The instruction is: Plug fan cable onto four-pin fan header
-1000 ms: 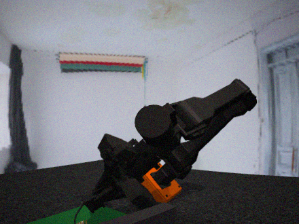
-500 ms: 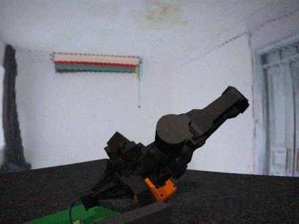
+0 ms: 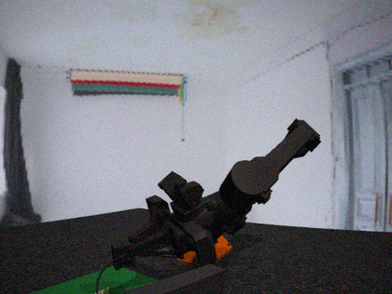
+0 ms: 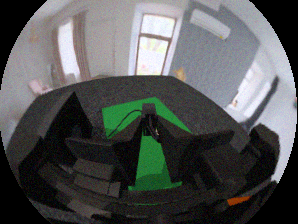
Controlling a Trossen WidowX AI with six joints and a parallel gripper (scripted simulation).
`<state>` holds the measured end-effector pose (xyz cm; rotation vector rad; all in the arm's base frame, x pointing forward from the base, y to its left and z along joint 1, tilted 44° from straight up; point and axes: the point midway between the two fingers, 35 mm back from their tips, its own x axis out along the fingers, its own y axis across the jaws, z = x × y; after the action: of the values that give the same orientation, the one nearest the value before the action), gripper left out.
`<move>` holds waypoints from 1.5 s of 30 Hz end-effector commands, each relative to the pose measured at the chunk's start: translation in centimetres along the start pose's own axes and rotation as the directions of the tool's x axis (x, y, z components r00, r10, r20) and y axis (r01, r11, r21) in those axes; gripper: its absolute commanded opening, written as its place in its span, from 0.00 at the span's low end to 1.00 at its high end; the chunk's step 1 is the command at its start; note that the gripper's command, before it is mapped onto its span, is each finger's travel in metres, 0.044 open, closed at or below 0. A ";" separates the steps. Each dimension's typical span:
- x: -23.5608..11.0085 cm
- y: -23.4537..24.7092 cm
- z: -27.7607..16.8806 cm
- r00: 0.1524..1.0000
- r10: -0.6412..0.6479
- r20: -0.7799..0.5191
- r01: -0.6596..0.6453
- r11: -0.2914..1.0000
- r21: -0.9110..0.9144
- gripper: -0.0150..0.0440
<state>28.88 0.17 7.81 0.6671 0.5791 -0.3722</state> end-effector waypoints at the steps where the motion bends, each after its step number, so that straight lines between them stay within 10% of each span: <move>1: -0.5 0.1 0.2 0.998 0.028 0.055 -0.030 0.999 0.042 0.25; 45: -1.7 -0.1 0.4 0.988 0.071 0.139 -0.087 0.990 0.114 0.25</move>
<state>27.69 -0.06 9.08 0.7662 0.4075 -0.3735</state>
